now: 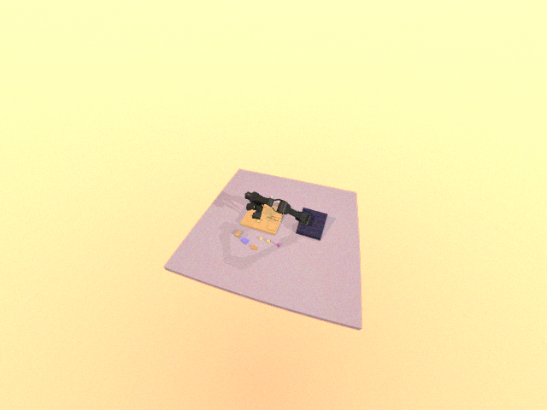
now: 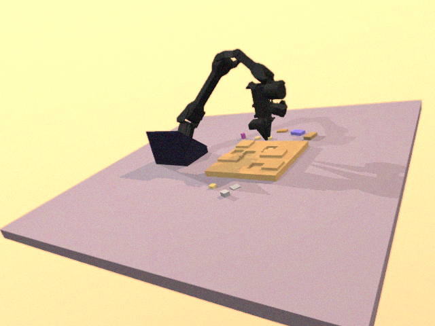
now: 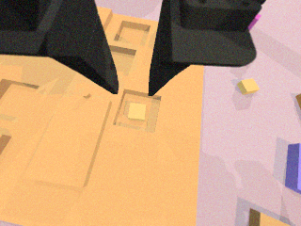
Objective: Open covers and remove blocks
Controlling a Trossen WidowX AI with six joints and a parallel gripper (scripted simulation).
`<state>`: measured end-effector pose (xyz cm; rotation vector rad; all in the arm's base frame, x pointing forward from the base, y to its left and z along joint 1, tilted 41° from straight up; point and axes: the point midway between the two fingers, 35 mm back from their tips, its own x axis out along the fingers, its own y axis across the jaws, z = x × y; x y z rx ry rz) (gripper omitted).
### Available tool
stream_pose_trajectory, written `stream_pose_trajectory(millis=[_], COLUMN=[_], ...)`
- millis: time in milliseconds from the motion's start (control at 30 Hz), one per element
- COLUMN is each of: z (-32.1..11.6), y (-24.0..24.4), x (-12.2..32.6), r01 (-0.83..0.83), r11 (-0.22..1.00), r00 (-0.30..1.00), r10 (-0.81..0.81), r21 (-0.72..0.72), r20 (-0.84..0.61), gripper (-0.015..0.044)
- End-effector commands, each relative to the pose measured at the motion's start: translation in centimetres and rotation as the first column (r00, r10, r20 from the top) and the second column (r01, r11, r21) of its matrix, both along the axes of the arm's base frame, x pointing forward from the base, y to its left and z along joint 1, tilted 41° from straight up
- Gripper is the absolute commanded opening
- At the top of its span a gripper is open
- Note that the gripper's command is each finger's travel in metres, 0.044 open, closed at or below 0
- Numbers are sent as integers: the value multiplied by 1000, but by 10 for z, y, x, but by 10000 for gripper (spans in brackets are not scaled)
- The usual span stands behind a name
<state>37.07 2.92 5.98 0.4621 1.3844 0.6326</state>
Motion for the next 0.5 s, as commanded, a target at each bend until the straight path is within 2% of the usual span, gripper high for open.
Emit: stream_pose_trajectory(millis=[0,467], z=[14,-9], y=[-10,10], x=[-1,2], r01=[-1,-1], r11=[1000,1000], r00=[1000,1000], r10=[1,1], r21=[-5,-4], r20=[12,13], gripper=[144,144])
